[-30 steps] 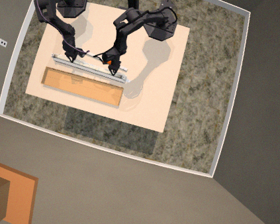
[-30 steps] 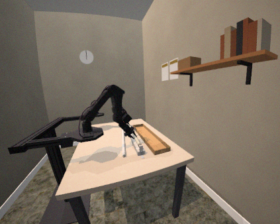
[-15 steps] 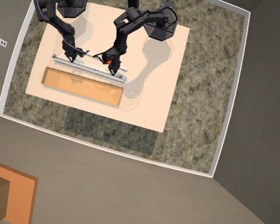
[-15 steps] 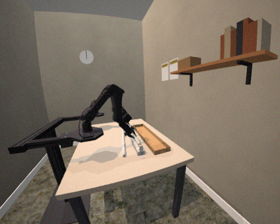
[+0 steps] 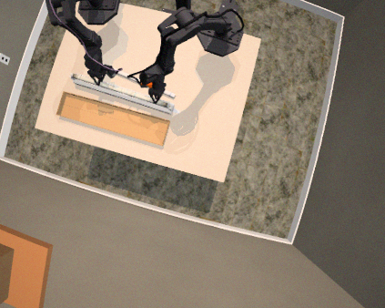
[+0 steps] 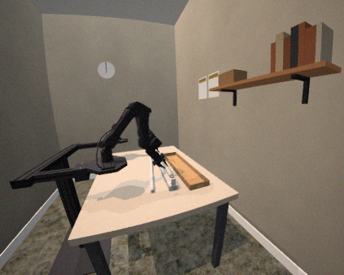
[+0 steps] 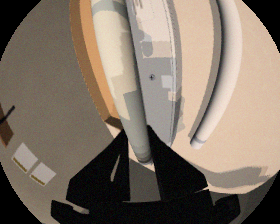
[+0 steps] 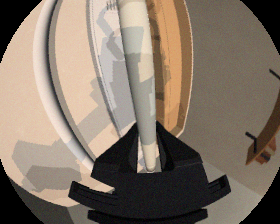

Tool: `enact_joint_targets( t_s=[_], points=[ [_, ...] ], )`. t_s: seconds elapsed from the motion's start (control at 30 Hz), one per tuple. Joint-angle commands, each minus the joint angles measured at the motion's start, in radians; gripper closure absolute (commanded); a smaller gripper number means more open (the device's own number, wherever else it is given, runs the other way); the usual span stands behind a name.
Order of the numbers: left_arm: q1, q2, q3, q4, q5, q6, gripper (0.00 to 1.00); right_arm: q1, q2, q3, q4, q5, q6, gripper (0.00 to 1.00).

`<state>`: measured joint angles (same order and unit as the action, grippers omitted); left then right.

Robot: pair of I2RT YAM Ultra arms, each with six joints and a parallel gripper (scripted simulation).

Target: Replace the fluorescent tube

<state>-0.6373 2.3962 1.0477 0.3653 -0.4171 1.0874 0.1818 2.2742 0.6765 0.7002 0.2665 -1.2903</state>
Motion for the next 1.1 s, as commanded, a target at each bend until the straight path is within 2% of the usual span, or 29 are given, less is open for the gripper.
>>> enact_joint_targets(
  t_s=[0.0, 0.07, 0.17, 0.27, 0.43, 0.57, 0.73, 0.8, 0.87, 1.0, 1.07],
  points=[
    [-0.013, -0.030, 0.009, -0.008, -0.008, 0.000, 0.89, 0.011, -0.035, -0.015, 0.008, -0.002, 0.011, 0.89],
    [-0.015, -0.042, -0.024, -0.021, -0.013, -0.004, 0.89, 0.016, -0.052, 0.020, -0.025, 0.001, 0.012, 0.89],
    [-0.012, -0.052, -0.015, -0.030, 0.009, 0.001, 0.89, 0.002, -0.063, -0.019, -0.030, -0.008, 0.012, 0.89],
    [-0.013, -0.063, 0.005, -0.039, -0.002, -0.004, 0.89, 0.007, -0.078, -0.018, -0.039, 0.005, 0.012, 0.89],
    [-0.018, -0.072, -0.030, -0.046, 0.007, -0.009, 0.89, 0.018, -0.092, -0.013, -0.052, -0.010, 0.011, 0.89],
    [-0.016, -0.076, 0.005, -0.044, 0.006, -0.004, 0.89, 0.011, -0.096, -0.014, -0.026, -0.009, 0.012, 0.89],
    [-0.013, -0.091, -0.033, -0.063, -0.004, -0.010, 0.89, 0.019, -0.118, -0.017, -0.069, -0.004, 0.007, 0.89],
    [-0.019, -0.098, -0.002, -0.069, -0.004, -0.003, 0.89, 0.016, -0.125, -0.034, -0.075, -0.003, 0.007, 0.89],
    [-0.019, -0.101, -0.010, -0.071, -0.002, -0.005, 0.89, 0.017, -0.134, 0.007, -0.072, -0.004, 0.006, 0.89],
    [-0.020, -0.110, -0.034, -0.080, 0.009, -0.010, 0.89, 0.020, -0.143, -0.013, -0.086, -0.009, 0.008, 0.89],
    [-0.023, -0.113, 0.001, -0.077, 0.008, -0.003, 0.89, 0.017, -0.146, -0.020, -0.067, -0.008, 0.008, 0.89]
  ],
)
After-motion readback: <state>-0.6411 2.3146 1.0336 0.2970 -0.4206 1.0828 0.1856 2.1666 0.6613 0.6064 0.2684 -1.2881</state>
